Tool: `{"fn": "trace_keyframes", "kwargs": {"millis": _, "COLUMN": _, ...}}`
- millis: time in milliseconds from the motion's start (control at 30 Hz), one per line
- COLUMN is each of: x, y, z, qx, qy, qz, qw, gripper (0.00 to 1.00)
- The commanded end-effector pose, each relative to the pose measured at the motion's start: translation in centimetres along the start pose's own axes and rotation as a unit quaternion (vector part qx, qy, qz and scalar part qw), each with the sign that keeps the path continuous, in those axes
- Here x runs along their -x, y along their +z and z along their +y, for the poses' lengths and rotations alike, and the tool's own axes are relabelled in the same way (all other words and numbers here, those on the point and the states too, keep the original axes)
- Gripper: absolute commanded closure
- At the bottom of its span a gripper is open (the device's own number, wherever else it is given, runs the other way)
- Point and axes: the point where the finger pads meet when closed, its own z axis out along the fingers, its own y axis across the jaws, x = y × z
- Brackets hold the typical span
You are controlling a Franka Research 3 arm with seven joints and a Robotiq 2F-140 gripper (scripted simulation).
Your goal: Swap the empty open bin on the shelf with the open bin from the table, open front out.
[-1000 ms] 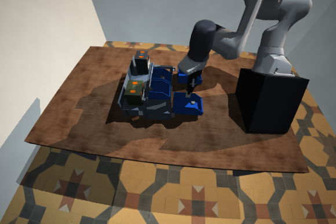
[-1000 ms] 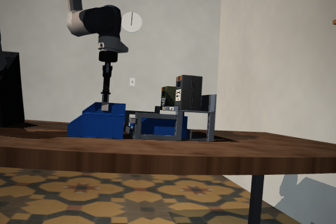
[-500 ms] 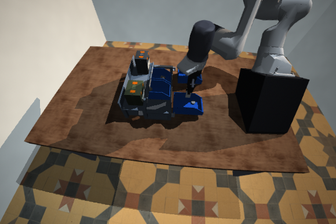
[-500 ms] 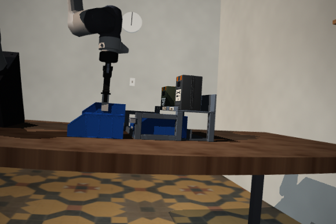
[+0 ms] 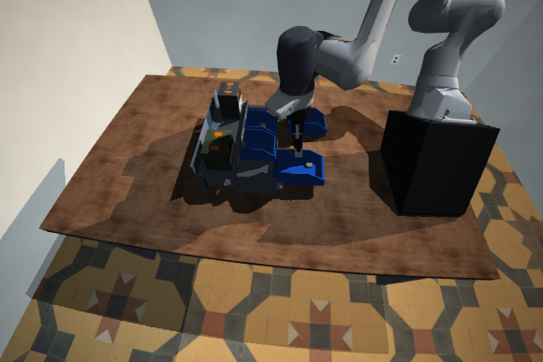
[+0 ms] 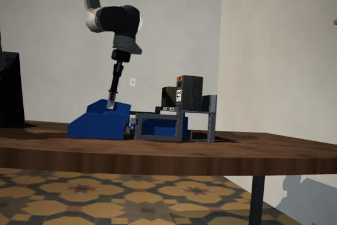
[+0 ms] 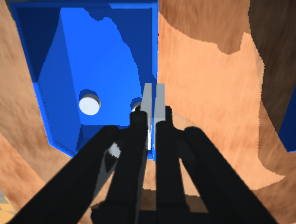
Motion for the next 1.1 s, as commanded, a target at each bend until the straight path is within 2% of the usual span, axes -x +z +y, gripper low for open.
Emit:
{"fn": "trace_keyframes", "kwargs": {"millis": 0, "x": 0.98, "y": -0.06, "z": 0.71, "qx": 0.018, "qy": -0.027, "qz": -0.056, "qw": 0.998, "gripper": 1.00}}
{"fn": "trace_keyframes", "kwargs": {"millis": 133, "x": 0.83, "y": -0.27, "z": 0.70, "qx": 0.018, "qy": -0.026, "qz": -0.076, "qw": 0.997, "gripper": 1.00}}
{"fn": "trace_keyframes", "kwargs": {"millis": 267, "x": 0.81, "y": -0.31, "z": 0.70, "qx": 0.019, "qy": -0.026, "qz": -0.079, "qw": 0.996, "gripper": 1.00}}
{"fn": "trace_keyframes", "kwargs": {"millis": 1067, "x": 0.99, "y": -0.29, "z": 0.86, "qx": 0.017, "qy": -0.026, "qz": -0.082, "qw": 0.996, "gripper": 1.00}}
